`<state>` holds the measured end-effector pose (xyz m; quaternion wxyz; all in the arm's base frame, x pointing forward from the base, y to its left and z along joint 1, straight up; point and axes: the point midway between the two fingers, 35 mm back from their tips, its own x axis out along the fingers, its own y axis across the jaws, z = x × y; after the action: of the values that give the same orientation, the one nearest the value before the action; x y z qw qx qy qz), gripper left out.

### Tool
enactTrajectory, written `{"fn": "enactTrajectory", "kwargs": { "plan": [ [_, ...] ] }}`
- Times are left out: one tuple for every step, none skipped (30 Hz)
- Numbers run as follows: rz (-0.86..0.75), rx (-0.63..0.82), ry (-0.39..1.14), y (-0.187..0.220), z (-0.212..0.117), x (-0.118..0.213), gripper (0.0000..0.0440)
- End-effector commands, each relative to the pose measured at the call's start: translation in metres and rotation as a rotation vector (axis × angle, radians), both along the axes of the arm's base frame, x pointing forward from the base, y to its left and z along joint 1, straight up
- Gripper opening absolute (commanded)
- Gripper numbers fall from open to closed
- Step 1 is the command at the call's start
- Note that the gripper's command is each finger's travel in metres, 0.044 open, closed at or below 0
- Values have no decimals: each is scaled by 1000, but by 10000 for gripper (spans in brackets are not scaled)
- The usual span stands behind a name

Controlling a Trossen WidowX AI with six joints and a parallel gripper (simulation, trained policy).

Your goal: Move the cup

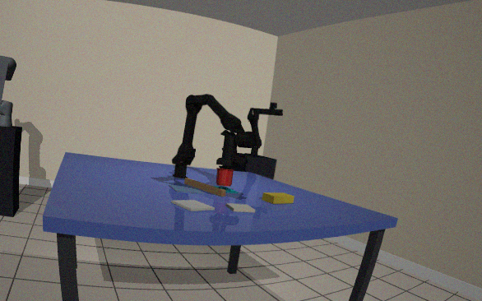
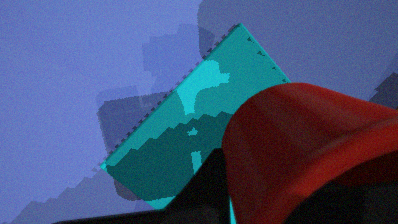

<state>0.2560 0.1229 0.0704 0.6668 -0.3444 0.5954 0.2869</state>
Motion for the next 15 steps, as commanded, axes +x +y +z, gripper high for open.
{"fn": "enactTrajectory", "kwargs": {
  "plan": [
    [-18,-7,-3,-1,-10,-6,7],
    [-22,-7,-6,-1,-12,-6,10],
    [-26,-6,-9,-1,-14,-6,14],
    [-30,-6,-12,-2,-15,-6,19],
    [-34,-5,-15,-2,-17,-6,25],
    [-38,-4,-17,-2,-18,-6,32],
    [-43,-3,-19,-3,-19,-6,40],
    [-47,-1,-22,-3,-20,-6,48],
    [-50,4,-27,-3,-20,-5,55],
    [-53,9,-33,-3,-20,-4,62],
    [-57,15,-39,-3,-19,-3,70],
    [-62,21,-45,-2,-18,-2,80],
    [-66,28,-52,-2,-16,-1,93],
    [-71,35,-59,-2,-15,1,106],
    [-74,42,-66,-1,-13,2,118]
  ]
}}
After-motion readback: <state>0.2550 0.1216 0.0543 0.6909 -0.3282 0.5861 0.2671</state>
